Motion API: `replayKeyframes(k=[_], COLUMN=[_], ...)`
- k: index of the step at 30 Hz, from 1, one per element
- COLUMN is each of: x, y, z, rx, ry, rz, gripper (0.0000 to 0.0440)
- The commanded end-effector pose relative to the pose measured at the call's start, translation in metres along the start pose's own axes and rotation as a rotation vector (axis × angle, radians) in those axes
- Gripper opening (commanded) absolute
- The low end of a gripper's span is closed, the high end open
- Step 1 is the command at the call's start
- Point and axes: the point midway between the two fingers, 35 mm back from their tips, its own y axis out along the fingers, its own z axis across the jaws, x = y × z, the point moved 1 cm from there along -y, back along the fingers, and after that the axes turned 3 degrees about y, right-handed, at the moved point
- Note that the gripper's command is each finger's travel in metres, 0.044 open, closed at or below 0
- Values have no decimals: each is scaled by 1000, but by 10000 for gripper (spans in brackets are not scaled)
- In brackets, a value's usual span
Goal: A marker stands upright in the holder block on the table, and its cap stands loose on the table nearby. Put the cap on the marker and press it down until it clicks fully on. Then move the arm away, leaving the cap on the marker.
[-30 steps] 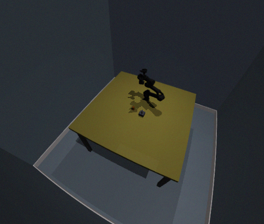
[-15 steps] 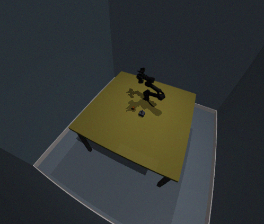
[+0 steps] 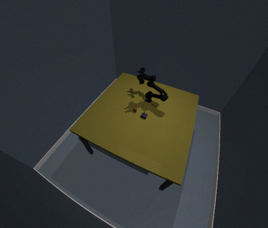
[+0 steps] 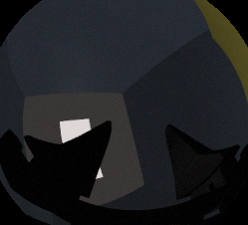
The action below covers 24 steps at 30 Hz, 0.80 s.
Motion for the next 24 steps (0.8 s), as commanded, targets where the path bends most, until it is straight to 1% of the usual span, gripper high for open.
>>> replayKeyframes(k=[1,14,24], x=[4,18,30], y=[4,14,21], z=[1,3,2], rx=[-17,-64,-102], ry=[17,90,170], rz=[-28,-119,-187], gripper=[290,317,317])
